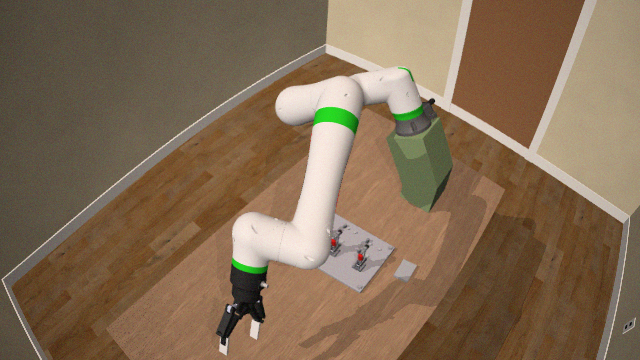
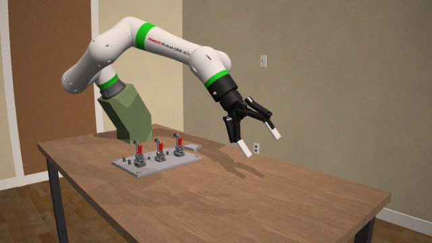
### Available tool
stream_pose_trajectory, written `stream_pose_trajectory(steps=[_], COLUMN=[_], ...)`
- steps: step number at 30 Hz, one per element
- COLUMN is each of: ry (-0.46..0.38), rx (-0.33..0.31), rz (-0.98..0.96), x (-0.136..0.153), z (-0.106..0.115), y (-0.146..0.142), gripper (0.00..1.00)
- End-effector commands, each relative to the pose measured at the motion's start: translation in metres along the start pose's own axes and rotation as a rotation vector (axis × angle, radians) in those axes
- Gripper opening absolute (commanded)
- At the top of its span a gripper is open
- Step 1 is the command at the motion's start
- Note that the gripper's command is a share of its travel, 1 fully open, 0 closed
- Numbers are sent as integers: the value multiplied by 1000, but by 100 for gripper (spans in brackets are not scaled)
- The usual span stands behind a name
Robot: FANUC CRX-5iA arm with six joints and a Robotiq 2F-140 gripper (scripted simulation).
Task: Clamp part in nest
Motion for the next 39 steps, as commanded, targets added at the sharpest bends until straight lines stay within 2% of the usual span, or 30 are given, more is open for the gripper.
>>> stream_pose_trajectory(steps=[1,4,6,9,10,12,13,15,16,17,21,22,24,25,27,28,29,31,32,34,35,38,39], ry=[-16,-16,-31,-31,-40,-40,-49,-49,-58,-59,-59,-69,-69,-79,-80,-88,-90,-90,-101,-101,-110,-110,-120], rx=[64,64,141,142,183,183,226,226,265,270,270,314,314,353,358,392,400,400,442,442,482,482,520], rz=[117,117,263,265,347,347,434,434,514,524,524,617,617,699,709,783,801,801,891,891,976,977,1058], x=[34,34,65,67,81,82,93,95,103,105,105,113,113,117,117,118,118,118,115,115,111,110,103], z=[27,27,56,58,75,76,94,96,113,118,118,141,141,161,164,181,188,188,210,211,230,233,254], y=[35,35,77,79,104,105,130,134,156,164,164,195,195,223,226,250,258,258,289,289,314,318,345], gripper=[100,100,100,100,100,100,100,100,100,100,100,100,100,100,100,100,100,100,100,100,100,100,100])
Point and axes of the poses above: the point where the finger pads meet when closed, its own z axis back along the fingers, its own y axis across the jaws, x = y × z, the point moved 5 cm from there along z, back along the fingers, and after that the axes turned 14 degrees about -z, right-handed, at the moved point
